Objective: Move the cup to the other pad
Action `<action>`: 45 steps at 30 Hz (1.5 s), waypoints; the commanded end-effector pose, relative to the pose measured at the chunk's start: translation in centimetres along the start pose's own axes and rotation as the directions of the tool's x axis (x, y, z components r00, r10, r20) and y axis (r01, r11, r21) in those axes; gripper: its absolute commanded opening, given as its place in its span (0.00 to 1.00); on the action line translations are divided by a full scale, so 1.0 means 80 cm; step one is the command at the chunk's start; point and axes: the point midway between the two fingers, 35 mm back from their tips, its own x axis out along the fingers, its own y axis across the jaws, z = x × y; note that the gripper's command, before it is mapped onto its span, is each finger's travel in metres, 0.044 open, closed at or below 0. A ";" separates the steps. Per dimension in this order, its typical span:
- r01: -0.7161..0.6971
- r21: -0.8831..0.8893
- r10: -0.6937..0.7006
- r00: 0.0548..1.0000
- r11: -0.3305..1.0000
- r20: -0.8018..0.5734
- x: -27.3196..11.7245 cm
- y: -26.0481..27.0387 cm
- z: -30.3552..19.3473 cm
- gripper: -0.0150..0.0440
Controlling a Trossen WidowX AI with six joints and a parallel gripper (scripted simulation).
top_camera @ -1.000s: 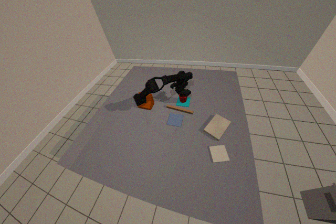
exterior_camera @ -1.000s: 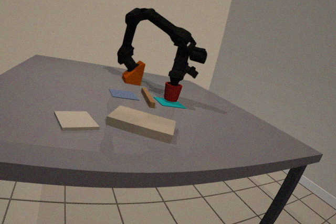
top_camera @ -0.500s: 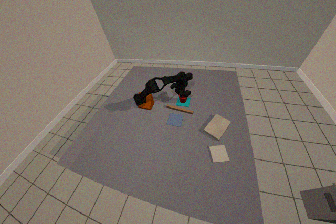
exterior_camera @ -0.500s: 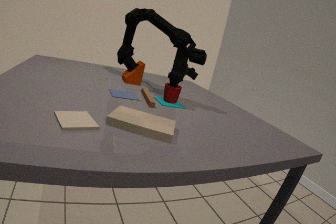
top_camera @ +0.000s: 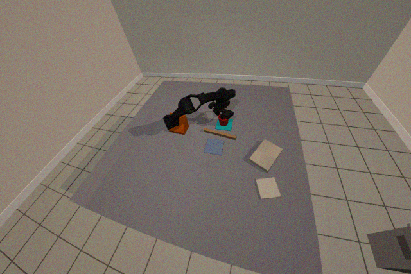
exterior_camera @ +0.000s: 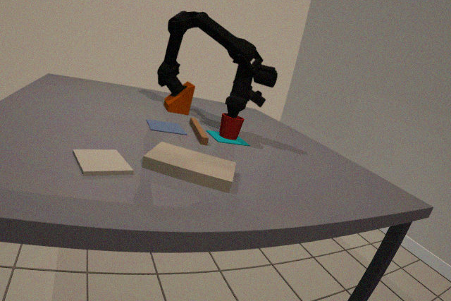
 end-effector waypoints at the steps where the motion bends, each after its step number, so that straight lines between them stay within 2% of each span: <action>1: 0.002 0.003 -0.002 1.000 1.000 0.005 -0.006 0.000 0.002 0.47; 34: 0.004 -0.002 -0.004 1.000 1.000 0.004 -0.066 0.001 -0.005 0.47; 45: 0.004 -0.007 -0.004 1.000 1.000 -0.003 -0.065 0.001 -0.004 0.96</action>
